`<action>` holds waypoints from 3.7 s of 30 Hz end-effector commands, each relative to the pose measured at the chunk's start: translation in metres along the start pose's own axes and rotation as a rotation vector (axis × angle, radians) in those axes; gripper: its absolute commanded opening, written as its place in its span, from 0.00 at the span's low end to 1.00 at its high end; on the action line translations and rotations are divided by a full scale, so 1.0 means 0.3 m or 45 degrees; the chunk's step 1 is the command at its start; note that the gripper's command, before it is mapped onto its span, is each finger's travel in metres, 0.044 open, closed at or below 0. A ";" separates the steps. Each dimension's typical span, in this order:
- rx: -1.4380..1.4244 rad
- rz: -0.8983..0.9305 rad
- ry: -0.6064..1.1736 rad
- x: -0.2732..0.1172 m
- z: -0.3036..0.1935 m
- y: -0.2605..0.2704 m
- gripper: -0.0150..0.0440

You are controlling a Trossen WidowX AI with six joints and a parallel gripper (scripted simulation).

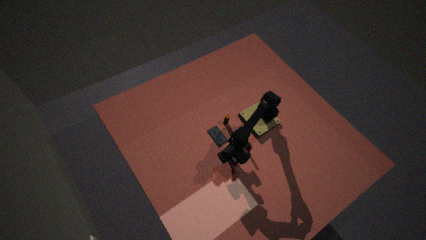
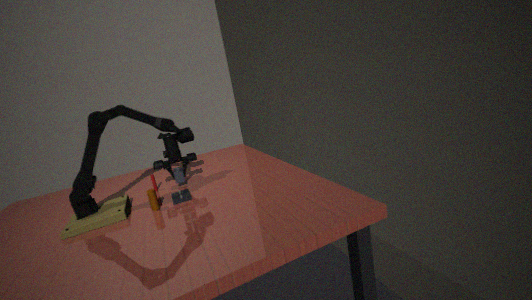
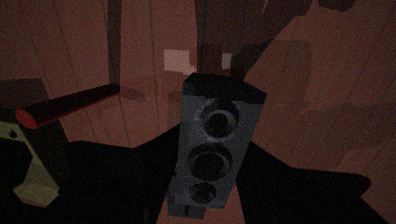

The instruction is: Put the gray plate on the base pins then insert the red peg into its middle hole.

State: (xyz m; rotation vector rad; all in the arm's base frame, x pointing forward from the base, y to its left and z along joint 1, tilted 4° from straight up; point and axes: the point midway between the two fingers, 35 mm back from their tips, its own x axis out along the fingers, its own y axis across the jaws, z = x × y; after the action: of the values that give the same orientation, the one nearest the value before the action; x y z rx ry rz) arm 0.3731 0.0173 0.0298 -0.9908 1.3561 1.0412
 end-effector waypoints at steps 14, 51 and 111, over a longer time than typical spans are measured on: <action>-0.008 -0.015 -0.008 -0.196 -0.001 -0.003 0.25; -0.024 -0.017 -0.003 -0.282 -0.173 -0.006 0.25; -0.064 -0.014 0.011 -0.088 -0.560 0.033 0.25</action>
State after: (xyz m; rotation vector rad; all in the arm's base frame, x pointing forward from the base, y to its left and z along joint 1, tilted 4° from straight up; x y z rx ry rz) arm 0.3205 -0.1418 0.0575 -1.0316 1.3370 1.0671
